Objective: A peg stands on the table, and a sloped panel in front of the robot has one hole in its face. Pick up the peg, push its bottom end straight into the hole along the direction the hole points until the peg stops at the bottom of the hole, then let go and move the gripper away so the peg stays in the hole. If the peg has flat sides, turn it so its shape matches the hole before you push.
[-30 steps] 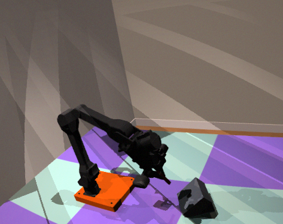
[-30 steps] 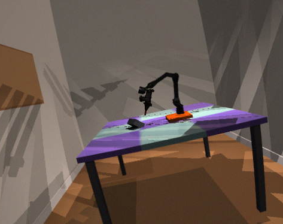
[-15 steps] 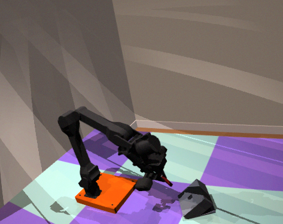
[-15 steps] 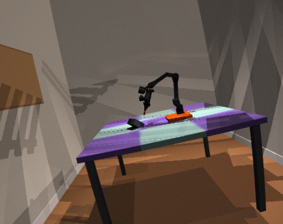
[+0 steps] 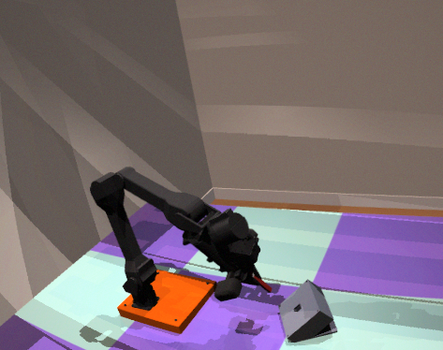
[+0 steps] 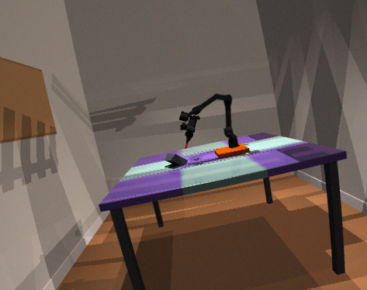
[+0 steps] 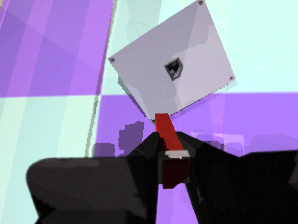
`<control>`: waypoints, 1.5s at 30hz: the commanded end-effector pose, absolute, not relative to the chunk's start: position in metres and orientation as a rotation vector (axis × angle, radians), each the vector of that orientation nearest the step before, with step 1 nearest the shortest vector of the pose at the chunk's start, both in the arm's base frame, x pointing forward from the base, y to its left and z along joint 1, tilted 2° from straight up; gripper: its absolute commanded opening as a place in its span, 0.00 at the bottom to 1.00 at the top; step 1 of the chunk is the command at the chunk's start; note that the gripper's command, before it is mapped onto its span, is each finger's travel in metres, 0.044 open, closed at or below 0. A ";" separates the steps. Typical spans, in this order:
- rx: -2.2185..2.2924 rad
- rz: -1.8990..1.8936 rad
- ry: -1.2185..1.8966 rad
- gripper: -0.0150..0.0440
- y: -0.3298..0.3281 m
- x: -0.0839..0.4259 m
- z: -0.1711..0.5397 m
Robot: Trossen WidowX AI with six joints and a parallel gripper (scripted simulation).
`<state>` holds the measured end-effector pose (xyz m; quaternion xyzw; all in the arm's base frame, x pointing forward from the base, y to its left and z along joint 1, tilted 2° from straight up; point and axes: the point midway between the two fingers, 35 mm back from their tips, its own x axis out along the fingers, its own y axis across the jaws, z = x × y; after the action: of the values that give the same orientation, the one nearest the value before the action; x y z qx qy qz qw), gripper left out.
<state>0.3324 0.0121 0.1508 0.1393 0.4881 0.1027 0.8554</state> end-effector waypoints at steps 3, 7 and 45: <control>0.245 0.246 0.998 0.25 0.008 0.334 0.153; 0.214 0.264 0.982 0.25 0.006 0.335 0.153; -0.069 0.394 0.836 0.25 -0.003 0.364 0.138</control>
<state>0.3595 -0.0041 0.1414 -0.0198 0.4093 0.1831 0.8936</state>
